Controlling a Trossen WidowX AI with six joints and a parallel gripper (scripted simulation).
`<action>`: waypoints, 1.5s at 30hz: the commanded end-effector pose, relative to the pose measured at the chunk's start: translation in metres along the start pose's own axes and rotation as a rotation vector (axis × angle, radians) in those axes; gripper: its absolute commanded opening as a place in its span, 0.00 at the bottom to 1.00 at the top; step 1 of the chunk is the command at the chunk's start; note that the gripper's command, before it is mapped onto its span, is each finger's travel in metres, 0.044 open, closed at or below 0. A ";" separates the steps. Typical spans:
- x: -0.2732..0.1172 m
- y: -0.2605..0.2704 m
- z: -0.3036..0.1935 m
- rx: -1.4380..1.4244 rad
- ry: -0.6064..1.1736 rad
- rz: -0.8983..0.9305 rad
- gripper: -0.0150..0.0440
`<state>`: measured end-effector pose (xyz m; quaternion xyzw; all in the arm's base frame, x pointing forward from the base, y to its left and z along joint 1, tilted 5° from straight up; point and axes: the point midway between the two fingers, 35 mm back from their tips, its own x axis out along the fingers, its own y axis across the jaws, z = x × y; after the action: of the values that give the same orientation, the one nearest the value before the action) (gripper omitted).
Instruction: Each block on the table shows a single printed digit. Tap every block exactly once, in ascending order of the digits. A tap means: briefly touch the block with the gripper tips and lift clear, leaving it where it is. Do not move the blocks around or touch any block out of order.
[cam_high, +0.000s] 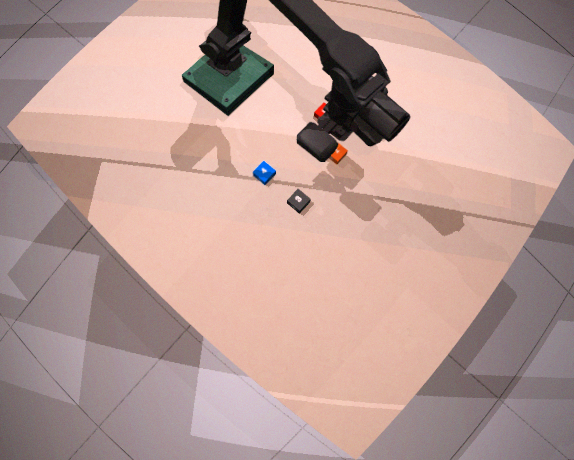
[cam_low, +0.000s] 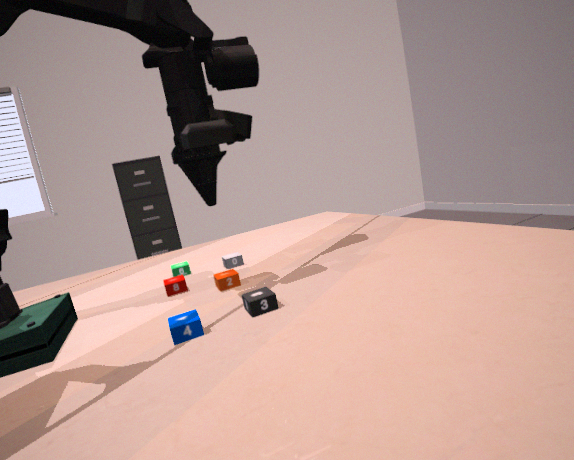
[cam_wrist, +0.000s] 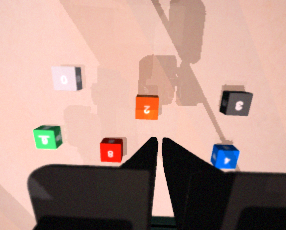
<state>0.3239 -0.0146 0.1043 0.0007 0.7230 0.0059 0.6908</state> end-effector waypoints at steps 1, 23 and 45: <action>-0.002 -0.048 0.007 0.033 -0.007 -0.014 0.29; 0.078 -0.126 0.005 0.001 0.008 -0.014 0.29; 0.108 -0.126 0.005 0.001 0.009 -0.014 0.29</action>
<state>0.3282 -0.1407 0.0039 -0.0035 0.7208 -0.0026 0.6931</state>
